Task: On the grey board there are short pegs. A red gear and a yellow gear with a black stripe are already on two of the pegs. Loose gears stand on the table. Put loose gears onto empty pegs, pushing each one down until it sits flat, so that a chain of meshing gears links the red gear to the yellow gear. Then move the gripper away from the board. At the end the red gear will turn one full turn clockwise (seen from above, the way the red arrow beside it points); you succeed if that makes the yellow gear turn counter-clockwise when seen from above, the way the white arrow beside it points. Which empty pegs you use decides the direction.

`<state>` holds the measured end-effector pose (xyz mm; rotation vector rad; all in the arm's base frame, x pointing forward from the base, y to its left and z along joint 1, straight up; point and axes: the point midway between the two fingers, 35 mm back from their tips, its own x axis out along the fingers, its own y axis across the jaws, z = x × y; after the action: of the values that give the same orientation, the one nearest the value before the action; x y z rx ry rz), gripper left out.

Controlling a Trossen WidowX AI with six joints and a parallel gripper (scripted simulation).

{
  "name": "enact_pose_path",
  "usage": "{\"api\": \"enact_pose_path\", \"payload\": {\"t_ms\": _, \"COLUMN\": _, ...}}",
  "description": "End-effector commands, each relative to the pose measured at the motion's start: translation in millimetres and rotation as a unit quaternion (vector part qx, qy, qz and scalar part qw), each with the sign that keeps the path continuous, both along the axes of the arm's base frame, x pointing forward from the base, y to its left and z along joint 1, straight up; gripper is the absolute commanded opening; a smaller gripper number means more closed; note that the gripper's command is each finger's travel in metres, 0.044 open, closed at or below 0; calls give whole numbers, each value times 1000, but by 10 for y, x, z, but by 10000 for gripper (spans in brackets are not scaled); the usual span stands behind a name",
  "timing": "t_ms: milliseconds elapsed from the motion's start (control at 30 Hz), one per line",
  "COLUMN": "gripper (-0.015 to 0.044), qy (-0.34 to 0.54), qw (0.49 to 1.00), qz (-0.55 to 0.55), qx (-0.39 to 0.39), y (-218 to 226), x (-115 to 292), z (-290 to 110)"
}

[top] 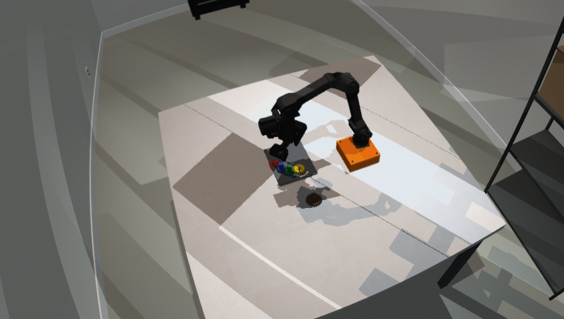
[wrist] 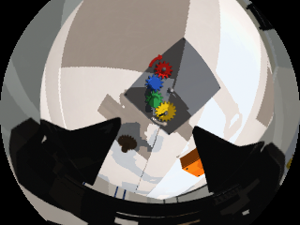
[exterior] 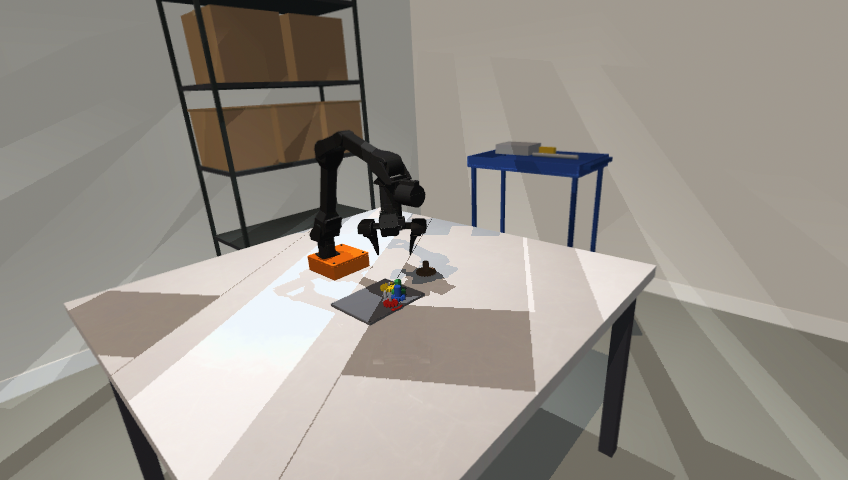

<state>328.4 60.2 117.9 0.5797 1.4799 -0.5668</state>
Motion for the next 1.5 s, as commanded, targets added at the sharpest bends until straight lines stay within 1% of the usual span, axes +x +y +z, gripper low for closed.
{"api": "enact_pose_path", "payload": {"t_ms": 0, "gripper": 440, "qy": -4, "qw": 1000, "qz": 3, "qx": 2, "y": 223, "x": -53, "z": 53}}
{"api": "enact_pose_path", "payload": {"t_ms": 133, "gripper": 440, "qy": -5, "qw": 1000, "qz": 7, "qx": 6, "y": 823, "x": -318, "z": 155}}
{"api": "enact_pose_path", "payload": {"t_ms": 300, "gripper": 440, "qy": -4, "qw": 1000, "qz": 13, "qx": 13, "y": 1468, "x": -803, "z": 281}}
{"api": "enact_pose_path", "payload": {"t_ms": 400, "gripper": 440, "qy": -1, "qw": 1000, "qz": 13, "qx": 15, "y": 1776, "x": -1153, "z": 349}}
{"api": "enact_pose_path", "payload": {"t_ms": 533, "gripper": 440, "qy": 4, "qw": 1000, "qz": 3, "qx": 10, "y": 2065, "x": -1620, "z": 417}}
{"api": "enact_pose_path", "payload": {"t_ms": 600, "gripper": 440, "qy": 5, "qw": 1000, "qz": 1, "qx": 9, "y": 2105, "x": -1702, "z": 428}}
{"api": "enact_pose_path", "payload": {"t_ms": 1467, "gripper": 440, "qy": 5, "qw": 1000, "qz": 1, "qx": 9, "y": 2105, "x": -1702, "z": 428}}
